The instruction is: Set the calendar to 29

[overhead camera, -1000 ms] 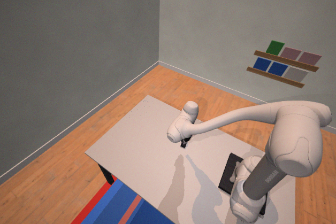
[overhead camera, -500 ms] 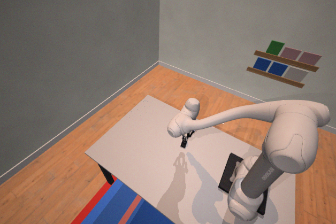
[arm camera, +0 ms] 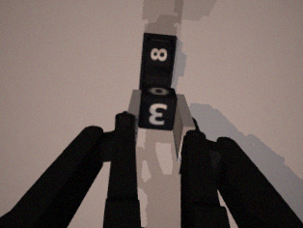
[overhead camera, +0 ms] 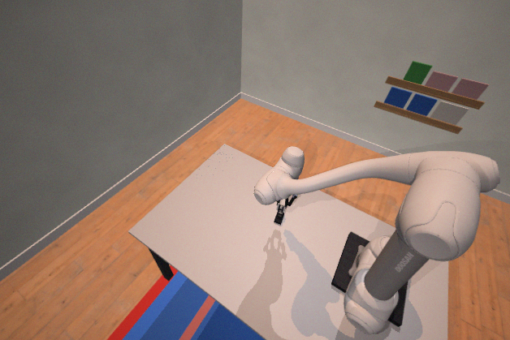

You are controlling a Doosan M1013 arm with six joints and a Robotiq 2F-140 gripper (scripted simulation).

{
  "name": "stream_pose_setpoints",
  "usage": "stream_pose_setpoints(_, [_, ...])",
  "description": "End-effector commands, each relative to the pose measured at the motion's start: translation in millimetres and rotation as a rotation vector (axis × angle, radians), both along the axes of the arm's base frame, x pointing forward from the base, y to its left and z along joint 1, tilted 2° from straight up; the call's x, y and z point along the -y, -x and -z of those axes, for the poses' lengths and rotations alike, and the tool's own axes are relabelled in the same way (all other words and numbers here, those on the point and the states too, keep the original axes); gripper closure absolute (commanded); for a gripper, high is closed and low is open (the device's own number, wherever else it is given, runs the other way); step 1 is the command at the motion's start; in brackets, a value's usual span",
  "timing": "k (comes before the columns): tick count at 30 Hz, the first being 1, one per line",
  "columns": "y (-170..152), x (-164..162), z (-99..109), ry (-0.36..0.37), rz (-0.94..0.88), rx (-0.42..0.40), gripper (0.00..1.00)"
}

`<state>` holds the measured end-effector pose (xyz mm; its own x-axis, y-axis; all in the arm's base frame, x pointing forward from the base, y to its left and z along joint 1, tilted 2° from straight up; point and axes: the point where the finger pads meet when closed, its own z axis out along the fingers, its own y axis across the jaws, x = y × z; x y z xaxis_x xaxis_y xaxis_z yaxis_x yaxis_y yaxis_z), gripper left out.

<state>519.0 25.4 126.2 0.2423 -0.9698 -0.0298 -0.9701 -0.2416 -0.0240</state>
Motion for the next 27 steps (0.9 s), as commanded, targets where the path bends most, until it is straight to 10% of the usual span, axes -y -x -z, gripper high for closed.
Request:
stream_pose_setpoints(1, [0,0,0,0.000,0.000,0.000,0.76])
stream_pose_setpoints(27, [-1,-1,50,-0.001,0.000,0.000,0.76])
